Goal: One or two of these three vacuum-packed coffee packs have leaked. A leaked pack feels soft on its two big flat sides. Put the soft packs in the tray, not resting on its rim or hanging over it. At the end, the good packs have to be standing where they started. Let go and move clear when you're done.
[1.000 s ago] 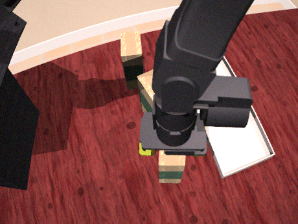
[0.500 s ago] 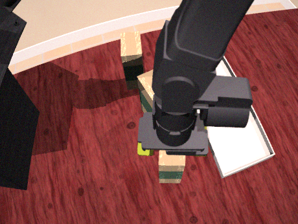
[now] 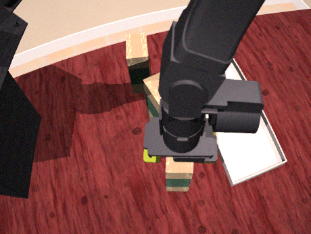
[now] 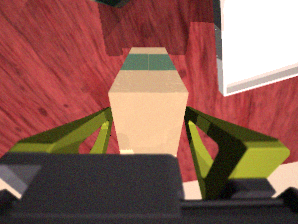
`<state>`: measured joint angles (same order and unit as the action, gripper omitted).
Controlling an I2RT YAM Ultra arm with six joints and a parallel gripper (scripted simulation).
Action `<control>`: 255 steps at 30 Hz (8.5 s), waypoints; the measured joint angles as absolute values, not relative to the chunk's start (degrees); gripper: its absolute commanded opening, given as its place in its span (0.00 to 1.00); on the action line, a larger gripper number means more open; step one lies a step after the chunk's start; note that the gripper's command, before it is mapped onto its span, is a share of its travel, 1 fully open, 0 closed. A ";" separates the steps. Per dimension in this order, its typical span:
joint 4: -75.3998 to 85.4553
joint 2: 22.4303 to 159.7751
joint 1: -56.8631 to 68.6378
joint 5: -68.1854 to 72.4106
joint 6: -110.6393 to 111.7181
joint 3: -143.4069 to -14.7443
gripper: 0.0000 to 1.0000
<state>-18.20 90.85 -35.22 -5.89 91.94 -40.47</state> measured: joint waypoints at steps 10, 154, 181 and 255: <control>-18.20 90.85 -35.22 -5.89 91.94 -40.47 0.76; -14.98 81.95 -4.99 19.64 106.87 -33.10 0.76; -19.64 90.17 -7.05 18.63 107.61 -35.79 0.76; -23.42 95.02 -7.92 17.28 108.53 -37.95 0.23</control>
